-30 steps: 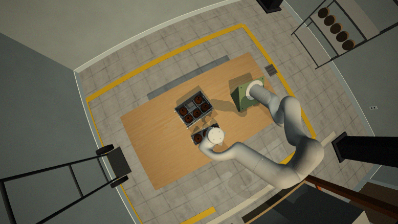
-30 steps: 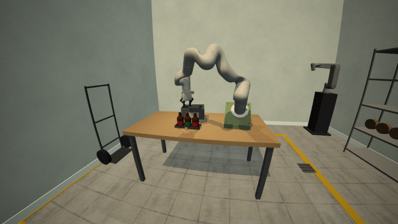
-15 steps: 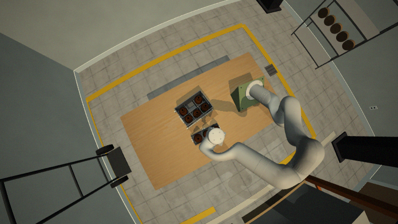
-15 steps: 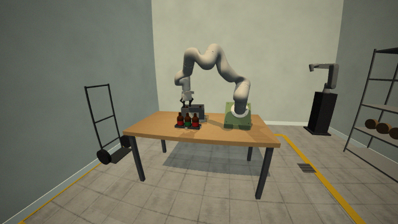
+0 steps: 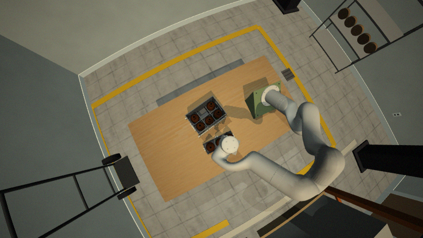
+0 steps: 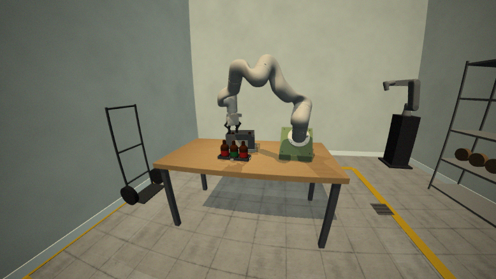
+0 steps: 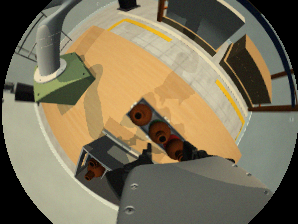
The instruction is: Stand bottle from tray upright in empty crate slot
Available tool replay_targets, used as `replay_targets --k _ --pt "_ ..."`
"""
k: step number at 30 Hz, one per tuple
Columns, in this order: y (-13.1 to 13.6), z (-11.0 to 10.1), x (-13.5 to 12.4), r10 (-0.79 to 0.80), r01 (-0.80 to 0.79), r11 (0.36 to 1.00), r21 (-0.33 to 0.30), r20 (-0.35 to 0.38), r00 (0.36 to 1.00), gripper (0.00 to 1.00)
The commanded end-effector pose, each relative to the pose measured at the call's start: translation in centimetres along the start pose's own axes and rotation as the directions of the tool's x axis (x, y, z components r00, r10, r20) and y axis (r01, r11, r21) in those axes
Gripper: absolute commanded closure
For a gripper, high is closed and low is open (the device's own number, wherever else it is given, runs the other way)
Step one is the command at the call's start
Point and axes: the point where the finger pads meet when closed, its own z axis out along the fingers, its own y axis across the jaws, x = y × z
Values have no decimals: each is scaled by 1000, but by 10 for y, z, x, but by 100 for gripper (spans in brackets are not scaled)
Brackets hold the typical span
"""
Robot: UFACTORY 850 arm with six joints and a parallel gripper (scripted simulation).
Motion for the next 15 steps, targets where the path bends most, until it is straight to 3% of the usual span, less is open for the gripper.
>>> replay_targets --k 1,15 --pt "0 0 0 -1 1 1000 -1 1 1000 35" --pt "1 10 0 -1 1 1000 -1 1 1000 35"
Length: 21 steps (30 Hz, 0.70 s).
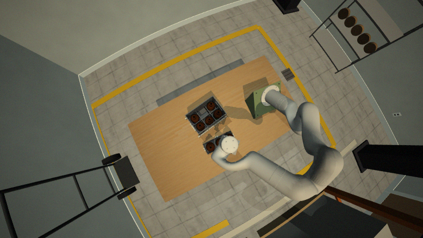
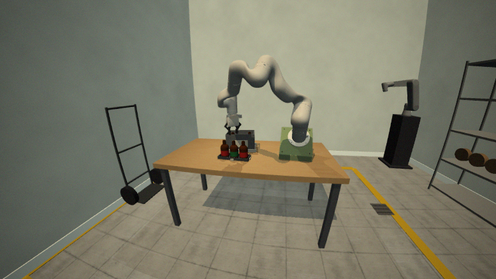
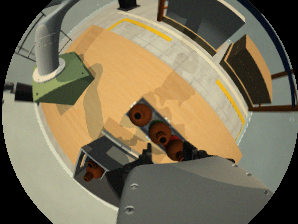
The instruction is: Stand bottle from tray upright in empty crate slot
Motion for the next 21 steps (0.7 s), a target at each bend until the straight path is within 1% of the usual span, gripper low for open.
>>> replay_targets --k 1,21 --pt "0 4 0 -1 1 1000 -1 1 1000 35" --pt "1 28 -1 -1 1 1000 -1 1 1000 35"
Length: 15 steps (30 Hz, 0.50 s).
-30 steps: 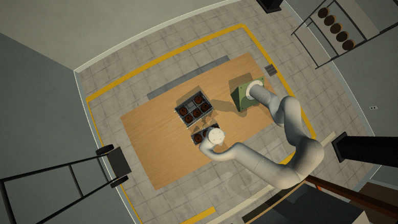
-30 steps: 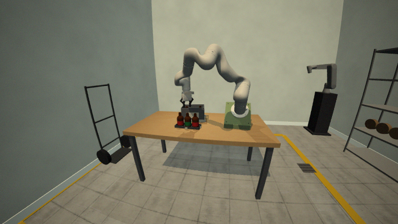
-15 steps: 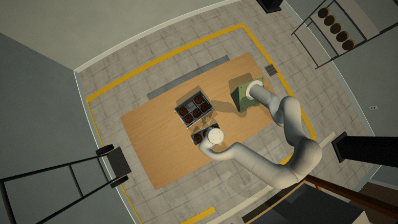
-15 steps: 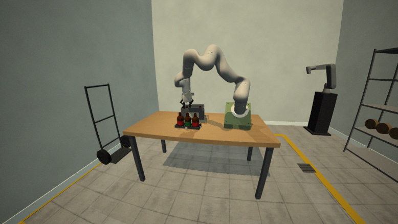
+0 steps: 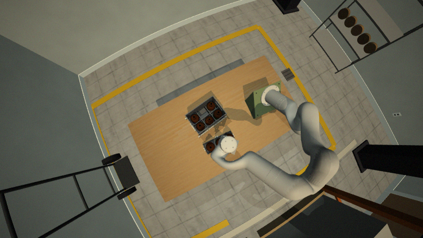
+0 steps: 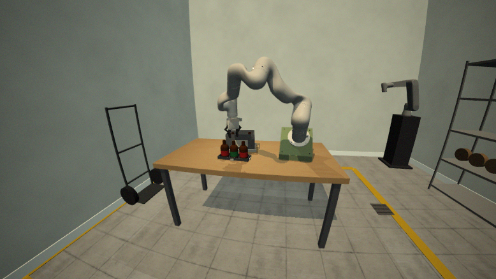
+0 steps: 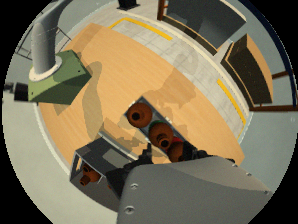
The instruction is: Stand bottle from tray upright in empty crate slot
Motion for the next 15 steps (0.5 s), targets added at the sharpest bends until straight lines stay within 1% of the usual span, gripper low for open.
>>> replay_targets --k 1,15 --pt "1 4 -1 -1 1 1000 -1 1 1000 35" --pt "1 11 -1 -1 1 1000 -1 1 1000 35"
